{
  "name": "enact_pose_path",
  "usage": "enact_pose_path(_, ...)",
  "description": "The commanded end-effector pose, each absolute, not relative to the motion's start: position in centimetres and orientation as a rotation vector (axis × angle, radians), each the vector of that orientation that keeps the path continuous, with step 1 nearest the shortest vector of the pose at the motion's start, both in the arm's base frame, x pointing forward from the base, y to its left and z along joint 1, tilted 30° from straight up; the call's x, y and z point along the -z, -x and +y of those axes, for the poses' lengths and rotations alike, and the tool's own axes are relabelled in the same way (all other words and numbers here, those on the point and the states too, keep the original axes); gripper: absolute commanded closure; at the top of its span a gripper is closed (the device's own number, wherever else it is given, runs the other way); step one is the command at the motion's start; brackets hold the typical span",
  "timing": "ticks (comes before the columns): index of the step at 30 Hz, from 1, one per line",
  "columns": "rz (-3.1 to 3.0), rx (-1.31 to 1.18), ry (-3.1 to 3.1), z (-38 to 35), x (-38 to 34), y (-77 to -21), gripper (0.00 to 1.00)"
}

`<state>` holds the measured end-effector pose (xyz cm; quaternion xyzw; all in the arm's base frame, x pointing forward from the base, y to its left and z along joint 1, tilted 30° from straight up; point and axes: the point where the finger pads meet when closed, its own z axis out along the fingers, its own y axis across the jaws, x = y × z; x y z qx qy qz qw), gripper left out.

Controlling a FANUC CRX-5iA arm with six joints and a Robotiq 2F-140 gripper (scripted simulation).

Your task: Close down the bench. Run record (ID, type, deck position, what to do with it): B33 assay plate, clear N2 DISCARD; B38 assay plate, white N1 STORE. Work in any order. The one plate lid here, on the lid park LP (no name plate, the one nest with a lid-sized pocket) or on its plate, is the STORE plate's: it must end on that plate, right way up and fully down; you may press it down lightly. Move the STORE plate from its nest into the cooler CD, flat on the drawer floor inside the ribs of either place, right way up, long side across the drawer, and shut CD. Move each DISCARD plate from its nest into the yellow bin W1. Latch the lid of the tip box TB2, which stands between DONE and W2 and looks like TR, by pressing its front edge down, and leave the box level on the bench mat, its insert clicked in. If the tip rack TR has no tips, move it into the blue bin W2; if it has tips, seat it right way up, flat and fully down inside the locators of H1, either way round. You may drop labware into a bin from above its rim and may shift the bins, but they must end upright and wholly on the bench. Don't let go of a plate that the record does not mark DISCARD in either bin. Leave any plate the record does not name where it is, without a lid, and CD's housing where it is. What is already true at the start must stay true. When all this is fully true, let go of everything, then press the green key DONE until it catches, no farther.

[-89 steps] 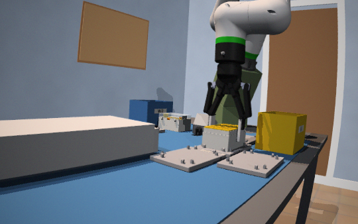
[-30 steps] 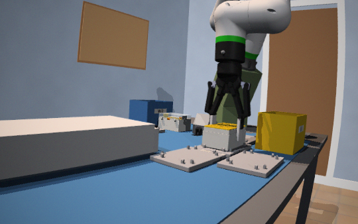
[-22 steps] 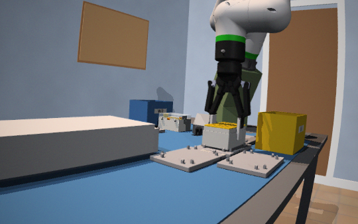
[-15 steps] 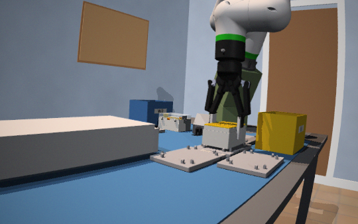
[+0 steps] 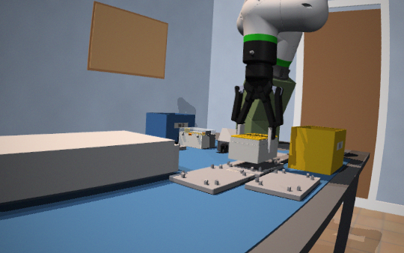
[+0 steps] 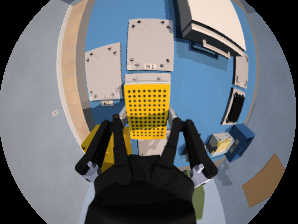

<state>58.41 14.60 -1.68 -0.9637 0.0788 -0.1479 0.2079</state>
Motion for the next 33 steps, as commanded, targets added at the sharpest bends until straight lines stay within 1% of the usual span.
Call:
enact_pose_path(1, 0.219, 0.412, 2.682, 14.5, 1.4, -58.3, 1.00)
enact_pose_path(33, 0.219, 0.412, 2.682, 13.0, -2.0, -57.1, 1.00)
